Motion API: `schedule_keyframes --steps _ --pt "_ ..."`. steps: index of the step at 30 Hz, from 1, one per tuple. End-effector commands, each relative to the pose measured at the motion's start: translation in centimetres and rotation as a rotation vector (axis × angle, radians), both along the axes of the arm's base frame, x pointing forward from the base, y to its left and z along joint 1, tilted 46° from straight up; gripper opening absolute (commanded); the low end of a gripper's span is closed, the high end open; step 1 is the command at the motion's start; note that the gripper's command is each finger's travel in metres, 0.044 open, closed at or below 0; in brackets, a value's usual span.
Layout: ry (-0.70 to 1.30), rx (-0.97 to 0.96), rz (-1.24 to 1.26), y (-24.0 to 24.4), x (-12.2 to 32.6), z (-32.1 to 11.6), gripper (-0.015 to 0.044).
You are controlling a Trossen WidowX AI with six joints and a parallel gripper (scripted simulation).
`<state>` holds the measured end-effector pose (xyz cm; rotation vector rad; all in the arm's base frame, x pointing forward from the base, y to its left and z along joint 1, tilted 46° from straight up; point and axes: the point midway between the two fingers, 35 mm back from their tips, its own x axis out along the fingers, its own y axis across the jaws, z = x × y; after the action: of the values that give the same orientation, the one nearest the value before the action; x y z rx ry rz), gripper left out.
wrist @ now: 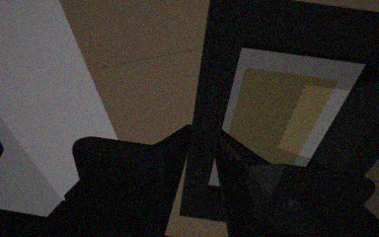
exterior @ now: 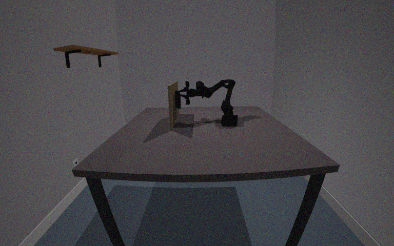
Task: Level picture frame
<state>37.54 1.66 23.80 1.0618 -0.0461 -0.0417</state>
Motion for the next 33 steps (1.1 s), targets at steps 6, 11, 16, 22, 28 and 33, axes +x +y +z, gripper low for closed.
schedule_keyframes --steps 6,11,16,22,28,33 --pt "-0.008 0.003 0.009 0.18 0.0 0.04 0.0" --pt "-0.008 0.003 0.009 0.09 0.0 -0.09 0.0" --pt "-0.008 0.003 0.009 -0.01 0.0 -0.22 0.0" --pt "-0.008 0.003 0.009 -0.13 0.0 -0.38 0.0" --pt "-0.002 0.0 -0.001 -0.3 -0.01 -0.46 0.0" --pt "-0.002 0.0 -0.001 -0.3 -0.01 -0.46 0.0"
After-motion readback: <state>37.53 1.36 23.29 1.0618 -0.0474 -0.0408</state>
